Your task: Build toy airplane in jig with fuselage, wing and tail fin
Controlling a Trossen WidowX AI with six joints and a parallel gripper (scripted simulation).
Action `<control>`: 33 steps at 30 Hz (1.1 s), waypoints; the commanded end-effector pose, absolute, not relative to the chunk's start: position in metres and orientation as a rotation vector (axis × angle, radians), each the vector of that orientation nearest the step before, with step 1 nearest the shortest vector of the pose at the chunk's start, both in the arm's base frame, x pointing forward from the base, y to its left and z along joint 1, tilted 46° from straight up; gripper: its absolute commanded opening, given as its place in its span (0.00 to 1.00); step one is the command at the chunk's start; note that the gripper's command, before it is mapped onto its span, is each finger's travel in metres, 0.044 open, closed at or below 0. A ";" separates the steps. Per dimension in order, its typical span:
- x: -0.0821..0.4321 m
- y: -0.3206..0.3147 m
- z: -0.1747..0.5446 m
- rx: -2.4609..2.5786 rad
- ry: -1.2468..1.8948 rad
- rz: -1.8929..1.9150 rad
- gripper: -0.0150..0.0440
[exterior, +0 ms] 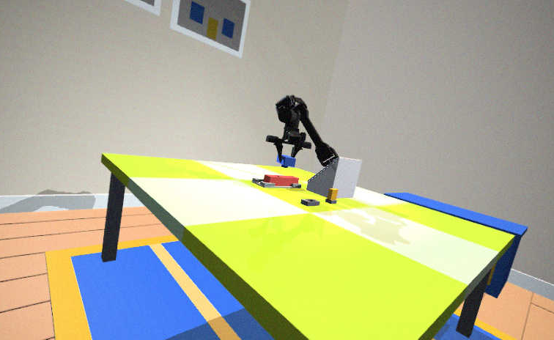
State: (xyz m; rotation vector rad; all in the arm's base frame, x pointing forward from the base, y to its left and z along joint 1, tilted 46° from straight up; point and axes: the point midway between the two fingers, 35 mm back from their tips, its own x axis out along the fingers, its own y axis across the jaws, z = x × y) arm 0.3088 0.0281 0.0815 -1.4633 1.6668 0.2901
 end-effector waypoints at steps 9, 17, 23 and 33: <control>0.293 -0.003 0.100 -1.635 1.674 0.471 0.25; 0.280 -0.023 0.109 -1.743 1.680 0.597 0.25; 0.270 -0.037 0.114 -1.819 1.683 0.690 0.25; 0.269 -0.038 0.115 -1.827 1.684 0.701 0.59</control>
